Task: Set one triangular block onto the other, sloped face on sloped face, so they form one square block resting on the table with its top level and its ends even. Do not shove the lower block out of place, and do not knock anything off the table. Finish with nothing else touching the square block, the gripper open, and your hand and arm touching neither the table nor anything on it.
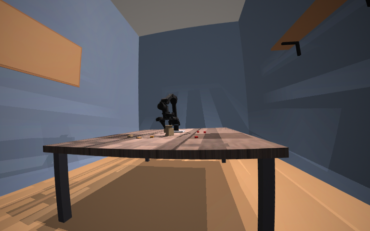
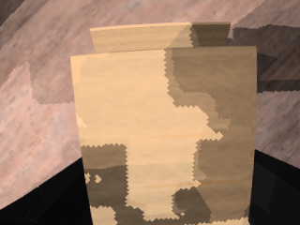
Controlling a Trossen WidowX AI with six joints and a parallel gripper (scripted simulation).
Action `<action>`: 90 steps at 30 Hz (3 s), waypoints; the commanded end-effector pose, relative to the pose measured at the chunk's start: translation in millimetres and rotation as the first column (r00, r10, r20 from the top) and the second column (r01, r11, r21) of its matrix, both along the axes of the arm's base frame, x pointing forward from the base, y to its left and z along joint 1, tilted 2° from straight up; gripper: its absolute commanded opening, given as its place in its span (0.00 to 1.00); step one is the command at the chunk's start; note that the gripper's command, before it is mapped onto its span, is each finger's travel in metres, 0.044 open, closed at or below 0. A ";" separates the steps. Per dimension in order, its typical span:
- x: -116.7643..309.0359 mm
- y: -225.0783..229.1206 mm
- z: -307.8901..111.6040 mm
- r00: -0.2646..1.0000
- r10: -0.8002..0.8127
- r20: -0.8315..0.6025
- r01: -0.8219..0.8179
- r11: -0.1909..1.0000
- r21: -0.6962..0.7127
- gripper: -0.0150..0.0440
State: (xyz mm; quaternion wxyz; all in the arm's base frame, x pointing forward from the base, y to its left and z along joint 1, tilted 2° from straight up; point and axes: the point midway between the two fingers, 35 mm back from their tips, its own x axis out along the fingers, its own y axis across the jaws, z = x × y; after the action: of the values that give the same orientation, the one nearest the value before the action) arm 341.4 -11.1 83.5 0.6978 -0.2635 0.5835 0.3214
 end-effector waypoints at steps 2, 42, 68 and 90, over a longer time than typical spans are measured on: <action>0.9 -1.1 -0.3 1.000 -0.007 0.002 0.007 1.000 -0.008 0.25; 5.7 4.1 -17.5 1.000 -0.010 0.004 0.010 1.000 -0.010 0.25; 6.7 6.0 -22.5 1.000 -0.010 0.004 0.010 1.000 -0.010 0.25; 6.4 6.9 -23.4 1.000 -0.005 0.002 0.005 1.000 -0.005 0.39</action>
State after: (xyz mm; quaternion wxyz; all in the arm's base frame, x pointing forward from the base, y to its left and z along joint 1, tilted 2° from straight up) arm 347.7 -4.1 60.1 0.6985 -0.2641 0.5844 0.3177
